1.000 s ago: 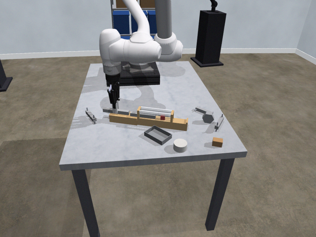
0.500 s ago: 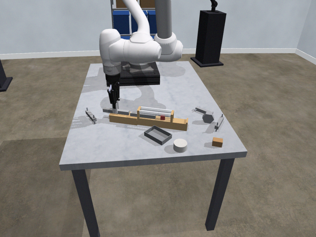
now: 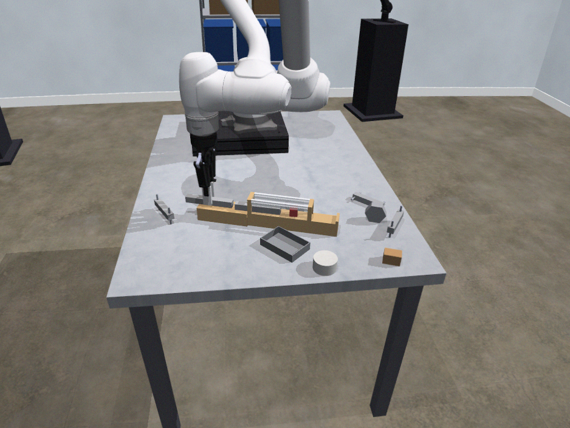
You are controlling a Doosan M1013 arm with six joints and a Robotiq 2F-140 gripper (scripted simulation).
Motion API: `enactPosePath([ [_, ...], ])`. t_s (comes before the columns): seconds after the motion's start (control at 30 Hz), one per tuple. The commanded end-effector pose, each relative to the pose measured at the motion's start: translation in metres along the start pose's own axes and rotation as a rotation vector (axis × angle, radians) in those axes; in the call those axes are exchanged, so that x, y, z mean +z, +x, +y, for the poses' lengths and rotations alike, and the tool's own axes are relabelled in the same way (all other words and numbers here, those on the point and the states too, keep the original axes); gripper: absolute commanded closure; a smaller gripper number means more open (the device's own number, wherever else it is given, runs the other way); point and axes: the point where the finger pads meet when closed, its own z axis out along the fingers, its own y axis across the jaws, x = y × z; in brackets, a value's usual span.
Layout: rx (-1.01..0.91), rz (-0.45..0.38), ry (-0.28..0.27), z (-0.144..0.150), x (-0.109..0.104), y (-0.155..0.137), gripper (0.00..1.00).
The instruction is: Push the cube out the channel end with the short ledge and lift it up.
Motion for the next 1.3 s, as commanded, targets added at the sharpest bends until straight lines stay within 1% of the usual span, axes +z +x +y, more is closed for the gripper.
enactPosePath([
  [0.0, 0.000, 0.000, 0.000, 0.000, 0.000, 0.000, 1.00],
  [0.4, 0.000, 0.000, 0.000, 0.000, 0.000, 0.001, 1.00],
  [0.73, 0.000, 0.000, 0.000, 0.000, 0.000, 0.009, 1.00],
  [1.27, 0.000, 0.000, 0.000, 0.000, 0.000, 0.046, 1.00],
])
